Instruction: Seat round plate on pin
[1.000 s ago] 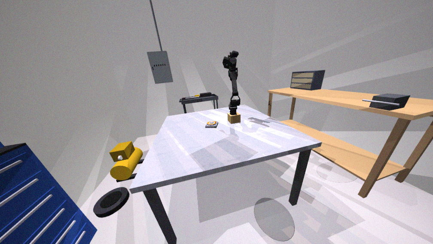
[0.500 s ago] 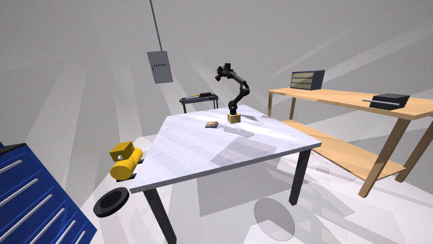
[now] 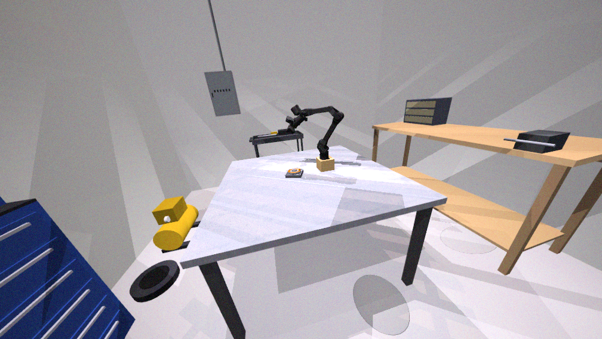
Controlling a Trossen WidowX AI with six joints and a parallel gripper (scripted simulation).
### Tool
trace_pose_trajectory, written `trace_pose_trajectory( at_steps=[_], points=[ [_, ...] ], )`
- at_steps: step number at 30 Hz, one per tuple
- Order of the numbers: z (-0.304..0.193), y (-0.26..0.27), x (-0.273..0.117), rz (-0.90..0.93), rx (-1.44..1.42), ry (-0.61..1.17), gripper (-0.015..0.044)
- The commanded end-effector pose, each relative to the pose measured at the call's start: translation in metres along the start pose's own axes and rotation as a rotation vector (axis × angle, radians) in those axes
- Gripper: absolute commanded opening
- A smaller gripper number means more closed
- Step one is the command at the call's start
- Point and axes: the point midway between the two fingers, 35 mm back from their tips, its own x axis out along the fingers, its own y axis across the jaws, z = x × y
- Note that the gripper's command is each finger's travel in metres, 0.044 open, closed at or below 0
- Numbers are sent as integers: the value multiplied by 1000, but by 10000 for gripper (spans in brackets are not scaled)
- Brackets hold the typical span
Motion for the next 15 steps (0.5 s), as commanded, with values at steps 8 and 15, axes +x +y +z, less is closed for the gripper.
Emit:
trace_pose_trajectory(
  at_steps=[8,15],
  points=[
    [-91,145,39,372,-68,439,0],
    [-175,216,14,478,-227,789,0]
  ],
)
